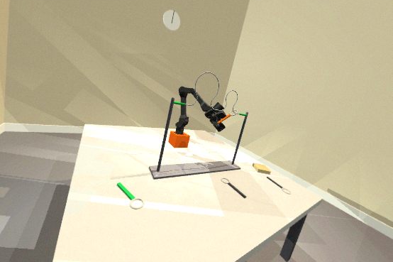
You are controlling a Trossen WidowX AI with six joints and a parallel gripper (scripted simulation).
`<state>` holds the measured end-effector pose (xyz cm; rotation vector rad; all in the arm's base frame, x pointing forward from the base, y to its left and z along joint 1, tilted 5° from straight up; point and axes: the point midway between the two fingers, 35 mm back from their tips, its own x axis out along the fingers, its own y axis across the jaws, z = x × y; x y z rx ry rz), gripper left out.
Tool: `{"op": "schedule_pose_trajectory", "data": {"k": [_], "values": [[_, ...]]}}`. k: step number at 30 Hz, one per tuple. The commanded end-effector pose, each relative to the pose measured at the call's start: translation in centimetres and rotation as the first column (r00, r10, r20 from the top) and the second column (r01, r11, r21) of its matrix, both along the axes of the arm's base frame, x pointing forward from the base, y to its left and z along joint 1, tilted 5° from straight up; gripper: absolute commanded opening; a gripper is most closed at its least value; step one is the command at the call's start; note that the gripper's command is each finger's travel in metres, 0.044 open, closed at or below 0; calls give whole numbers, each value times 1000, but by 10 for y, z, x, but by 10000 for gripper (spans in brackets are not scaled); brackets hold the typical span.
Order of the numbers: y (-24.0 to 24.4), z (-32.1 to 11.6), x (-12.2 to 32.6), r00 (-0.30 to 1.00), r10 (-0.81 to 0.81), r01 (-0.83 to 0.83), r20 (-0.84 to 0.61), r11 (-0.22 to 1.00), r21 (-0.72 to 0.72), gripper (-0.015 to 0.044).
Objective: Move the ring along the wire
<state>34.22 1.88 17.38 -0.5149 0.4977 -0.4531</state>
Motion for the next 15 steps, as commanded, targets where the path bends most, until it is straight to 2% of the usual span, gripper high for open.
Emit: {"op": "schedule_pose_trajectory", "data": {"k": [1, 15], "values": [[16, -5, 5, 999, -9, 5, 34, 994, 108, -150], [64, -18, 16, 994, -45, 4, 98, 923, 384, -150]]}}
